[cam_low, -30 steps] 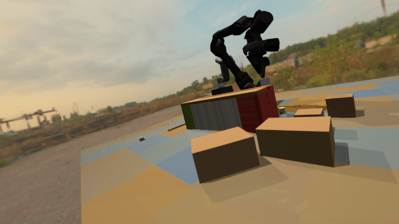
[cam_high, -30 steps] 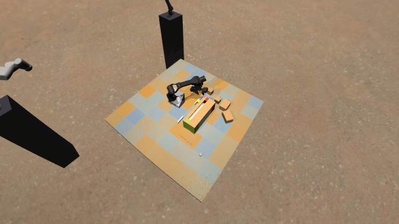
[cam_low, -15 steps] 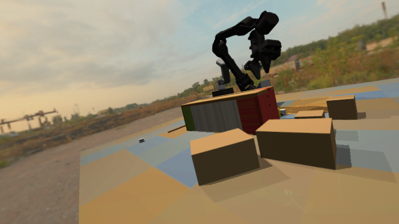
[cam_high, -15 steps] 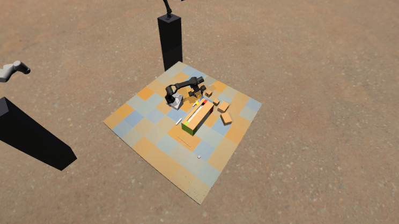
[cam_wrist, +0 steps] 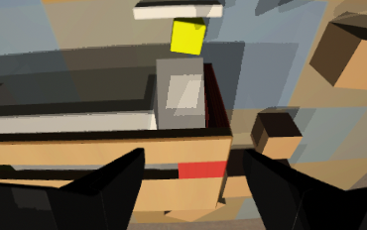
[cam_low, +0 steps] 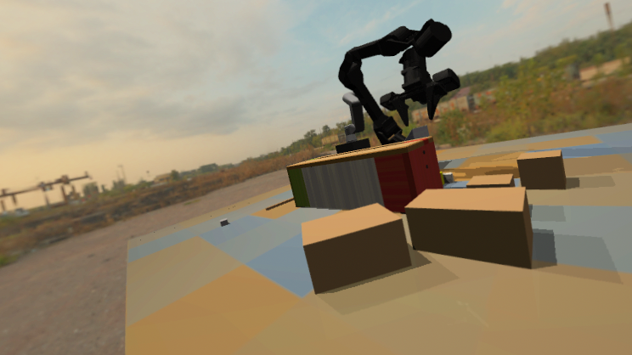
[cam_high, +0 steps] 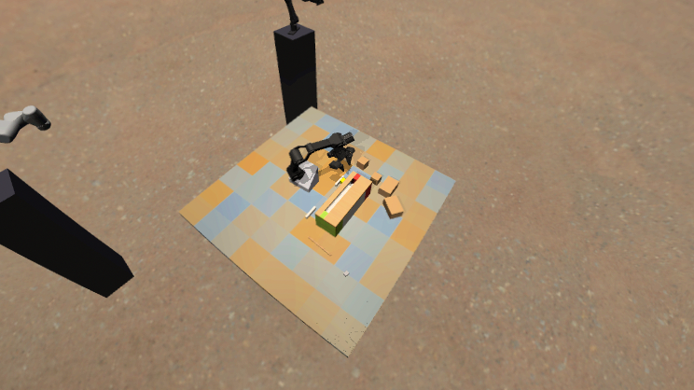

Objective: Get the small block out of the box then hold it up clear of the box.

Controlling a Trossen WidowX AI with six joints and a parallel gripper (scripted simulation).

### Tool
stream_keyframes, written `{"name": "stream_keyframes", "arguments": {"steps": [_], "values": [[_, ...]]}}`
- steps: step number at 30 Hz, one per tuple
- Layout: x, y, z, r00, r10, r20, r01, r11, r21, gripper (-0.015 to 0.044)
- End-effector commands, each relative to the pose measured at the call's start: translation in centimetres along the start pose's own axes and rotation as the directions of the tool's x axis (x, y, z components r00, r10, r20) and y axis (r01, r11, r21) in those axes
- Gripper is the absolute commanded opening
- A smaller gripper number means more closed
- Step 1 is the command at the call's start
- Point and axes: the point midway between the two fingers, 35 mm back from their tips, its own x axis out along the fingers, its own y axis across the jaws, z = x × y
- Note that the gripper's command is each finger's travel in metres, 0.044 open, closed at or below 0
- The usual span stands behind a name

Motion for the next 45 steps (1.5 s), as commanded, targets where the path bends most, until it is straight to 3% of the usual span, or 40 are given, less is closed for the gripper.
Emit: {"name": "stream_keyframes", "arguments": {"steps": [1,7,14,45], "values": [[0.3,0.0,0.3,1.0,0.014,-0.002,-0.014,0.999,-0.051,0.0285],[0.5,0.0,0.4,1.0,0.014,-0.002,-0.014,0.999,-0.051,0.0285],[8.6,0.3,4.1,1.0,0.016,-0.003,-0.016,0.999,-0.05,0.0285],[11.9,0.2,5.5,1.0,0.016,-0.003,-0.016,0.999,-0.05,0.0285]]}}
